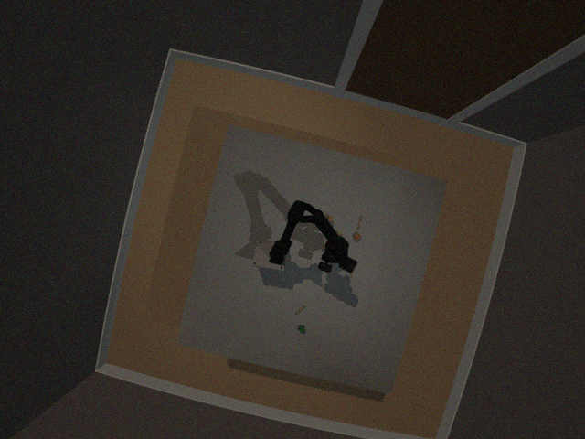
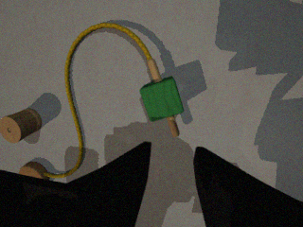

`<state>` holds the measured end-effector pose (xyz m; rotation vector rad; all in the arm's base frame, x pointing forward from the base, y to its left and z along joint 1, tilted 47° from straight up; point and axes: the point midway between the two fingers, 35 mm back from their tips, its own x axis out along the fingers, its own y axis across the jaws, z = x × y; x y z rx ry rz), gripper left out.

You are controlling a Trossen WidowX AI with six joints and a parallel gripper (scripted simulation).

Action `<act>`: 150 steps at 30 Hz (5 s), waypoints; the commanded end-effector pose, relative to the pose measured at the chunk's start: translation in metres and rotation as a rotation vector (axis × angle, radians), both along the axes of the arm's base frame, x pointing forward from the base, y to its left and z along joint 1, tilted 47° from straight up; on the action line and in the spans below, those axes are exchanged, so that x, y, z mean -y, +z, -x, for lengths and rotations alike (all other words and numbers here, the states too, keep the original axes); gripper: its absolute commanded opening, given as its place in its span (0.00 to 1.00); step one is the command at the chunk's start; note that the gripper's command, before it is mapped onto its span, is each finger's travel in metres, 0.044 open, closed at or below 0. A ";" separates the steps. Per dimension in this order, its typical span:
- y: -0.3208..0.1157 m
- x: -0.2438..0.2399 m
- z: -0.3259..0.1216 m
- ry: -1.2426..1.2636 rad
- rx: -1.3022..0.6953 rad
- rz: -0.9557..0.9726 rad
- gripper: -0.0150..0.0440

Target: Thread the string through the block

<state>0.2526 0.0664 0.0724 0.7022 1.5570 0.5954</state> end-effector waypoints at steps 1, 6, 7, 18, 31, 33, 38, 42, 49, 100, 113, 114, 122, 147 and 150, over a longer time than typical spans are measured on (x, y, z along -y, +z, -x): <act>-0.001 0.004 0.009 0.291 0.305 -0.009 0.46; -0.001 0.004 0.009 0.291 0.305 -0.009 0.46; -0.001 0.004 0.009 0.291 0.305 -0.009 0.46; -0.004 0.001 0.009 0.291 0.305 -0.008 0.46; -0.019 -0.014 0.008 0.291 0.305 -0.004 0.46; -0.021 -0.016 0.008 0.291 0.305 -0.004 0.46; -0.027 -0.022 0.008 0.291 0.305 -0.004 0.46; -0.032 -0.027 0.008 0.290 0.305 -0.004 0.46; -0.039 -0.035 0.009 0.290 0.306 -0.005 0.46; -0.054 -0.053 0.019 0.279 0.314 -0.006 0.25; -0.057 -0.047 0.037 0.280 0.314 -0.007 0.25; -0.057 -0.047 0.039 0.280 0.313 -0.007 0.25; -0.060 -0.044 0.050 0.279 0.313 -0.008 0.25; -0.068 -0.034 0.082 0.280 0.310 -0.011 0.25; -0.069 -0.033 0.086 0.281 0.310 -0.012 0.25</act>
